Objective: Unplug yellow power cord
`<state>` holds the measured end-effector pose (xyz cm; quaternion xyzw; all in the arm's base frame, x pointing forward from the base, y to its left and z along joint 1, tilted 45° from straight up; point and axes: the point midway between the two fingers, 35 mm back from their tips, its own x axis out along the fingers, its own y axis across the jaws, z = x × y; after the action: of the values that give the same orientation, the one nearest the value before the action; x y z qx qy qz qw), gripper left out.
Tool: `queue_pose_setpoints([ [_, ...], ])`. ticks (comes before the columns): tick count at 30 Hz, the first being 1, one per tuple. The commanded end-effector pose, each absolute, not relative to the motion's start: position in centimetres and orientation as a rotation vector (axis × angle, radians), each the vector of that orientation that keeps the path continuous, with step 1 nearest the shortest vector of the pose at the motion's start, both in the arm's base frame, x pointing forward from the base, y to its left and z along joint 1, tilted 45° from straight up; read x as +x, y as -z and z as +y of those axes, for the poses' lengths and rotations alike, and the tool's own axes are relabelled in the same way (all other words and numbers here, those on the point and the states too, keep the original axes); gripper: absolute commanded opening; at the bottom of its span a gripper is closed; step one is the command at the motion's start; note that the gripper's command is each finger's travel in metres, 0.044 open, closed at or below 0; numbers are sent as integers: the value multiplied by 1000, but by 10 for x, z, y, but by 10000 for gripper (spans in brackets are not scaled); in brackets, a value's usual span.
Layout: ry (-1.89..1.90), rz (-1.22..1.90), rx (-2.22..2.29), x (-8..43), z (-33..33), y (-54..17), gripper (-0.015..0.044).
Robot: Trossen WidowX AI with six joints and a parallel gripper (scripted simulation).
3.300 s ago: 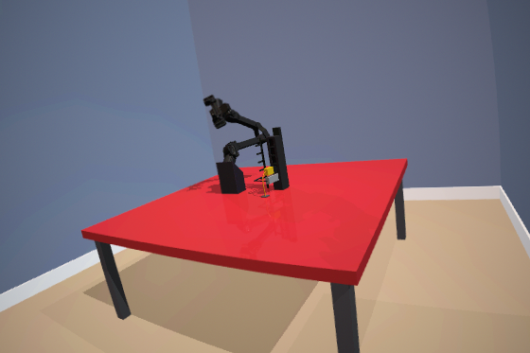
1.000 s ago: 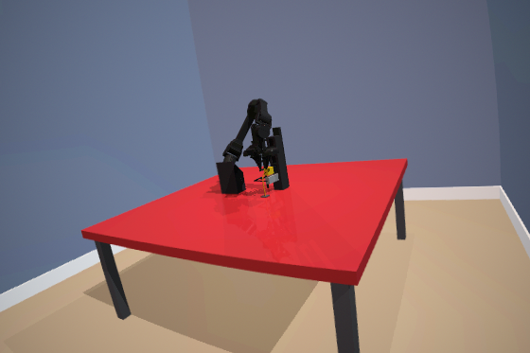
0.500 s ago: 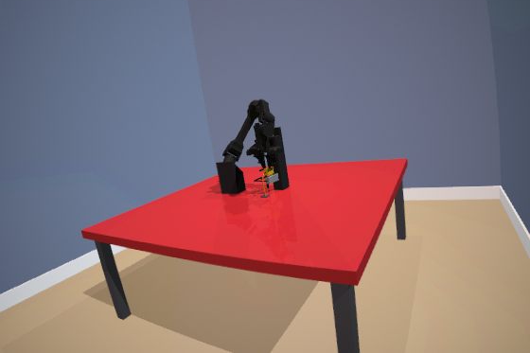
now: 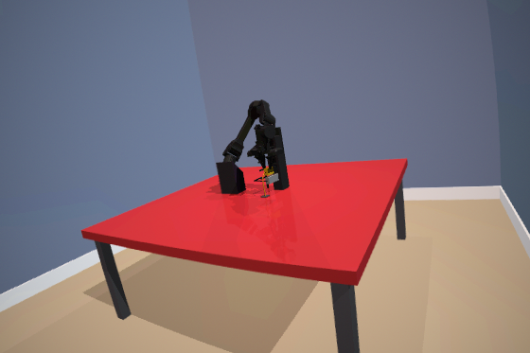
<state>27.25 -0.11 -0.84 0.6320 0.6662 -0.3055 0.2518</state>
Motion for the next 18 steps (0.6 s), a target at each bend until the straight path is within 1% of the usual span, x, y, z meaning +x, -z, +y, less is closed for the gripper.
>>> queue_pose_setpoints([
  [1, 838, 1821, 1724, 270, 4, 12, 160],
  [6, 838, 1821, 1724, 270, 4, 12, 160],
  [9, 832, 1817, 1717, 271, 2, 11, 81],
  [18, 832, 1817, 1717, 271, 2, 11, 21],
])
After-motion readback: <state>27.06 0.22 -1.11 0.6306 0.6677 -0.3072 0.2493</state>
